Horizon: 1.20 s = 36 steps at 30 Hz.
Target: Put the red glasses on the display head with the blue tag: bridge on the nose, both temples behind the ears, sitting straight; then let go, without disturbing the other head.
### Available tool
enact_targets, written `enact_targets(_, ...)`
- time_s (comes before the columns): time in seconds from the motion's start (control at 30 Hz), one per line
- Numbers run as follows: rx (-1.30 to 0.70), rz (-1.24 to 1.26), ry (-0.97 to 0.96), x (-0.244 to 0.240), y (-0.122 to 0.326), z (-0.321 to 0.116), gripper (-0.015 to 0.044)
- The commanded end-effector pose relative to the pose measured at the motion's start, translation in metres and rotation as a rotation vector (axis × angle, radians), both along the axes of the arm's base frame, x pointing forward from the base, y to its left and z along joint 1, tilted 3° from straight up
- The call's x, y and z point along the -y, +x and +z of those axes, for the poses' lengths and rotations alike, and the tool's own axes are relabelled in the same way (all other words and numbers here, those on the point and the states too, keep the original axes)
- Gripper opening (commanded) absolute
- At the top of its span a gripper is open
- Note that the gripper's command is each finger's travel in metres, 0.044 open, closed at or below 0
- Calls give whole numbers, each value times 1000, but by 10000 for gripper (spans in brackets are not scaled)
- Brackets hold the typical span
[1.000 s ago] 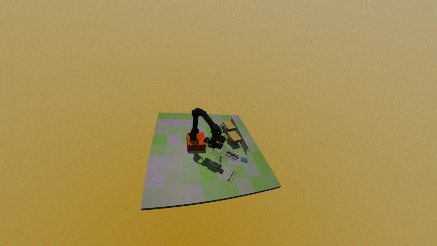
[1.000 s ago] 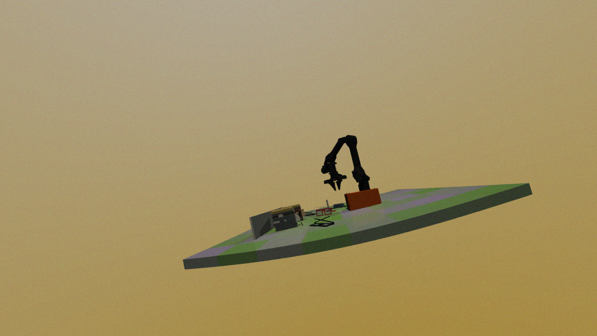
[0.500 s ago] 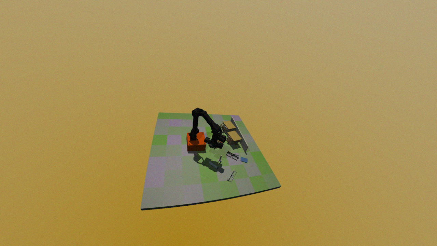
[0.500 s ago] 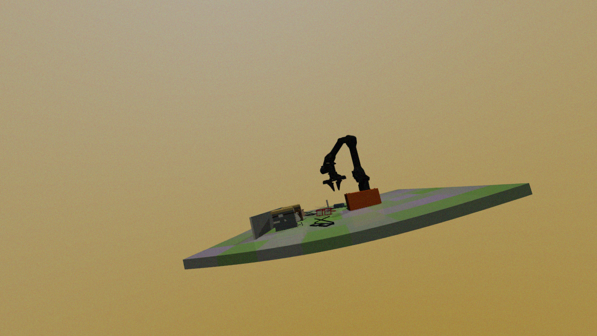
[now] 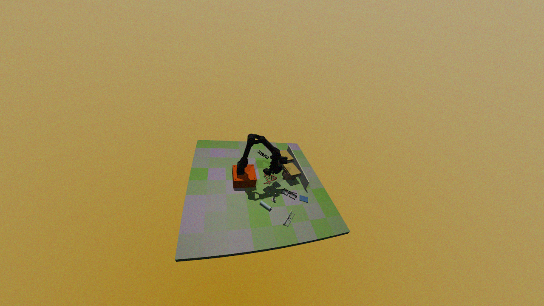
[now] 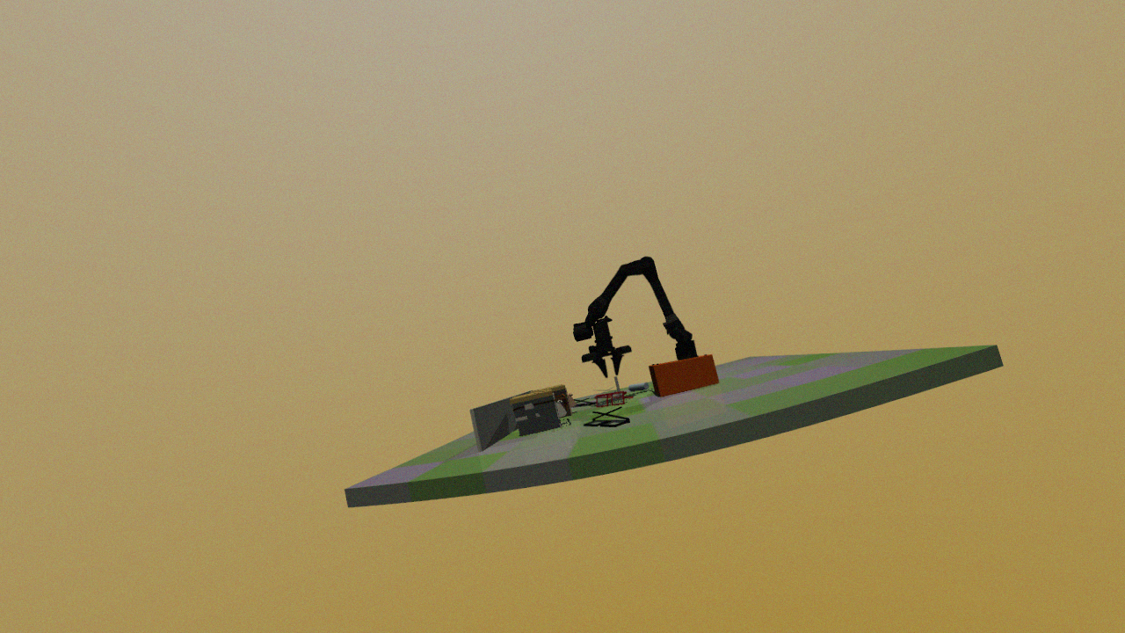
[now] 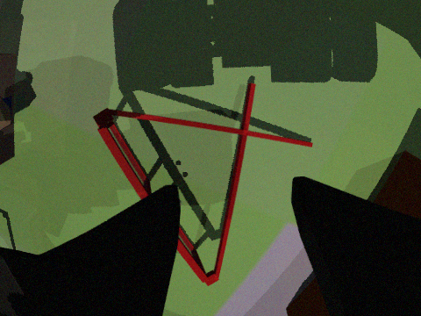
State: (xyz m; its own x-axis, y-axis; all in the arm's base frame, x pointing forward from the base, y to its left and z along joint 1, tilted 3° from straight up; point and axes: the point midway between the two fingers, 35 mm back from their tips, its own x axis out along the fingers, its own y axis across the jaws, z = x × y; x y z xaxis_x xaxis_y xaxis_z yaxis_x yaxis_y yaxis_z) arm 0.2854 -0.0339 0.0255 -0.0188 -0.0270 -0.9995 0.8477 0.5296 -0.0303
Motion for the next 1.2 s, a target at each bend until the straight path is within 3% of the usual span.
enact_targets(0.0,-17,340,16,-55,1,-18,200)
enact_targets(0.37,-20,413,18,-69,-3,-22,200)
enact_targets(0.47,-20,413,18,-69,-3,-22,121)
enact_targets(1.17,-20,413,19,-70,-1,-39,120)
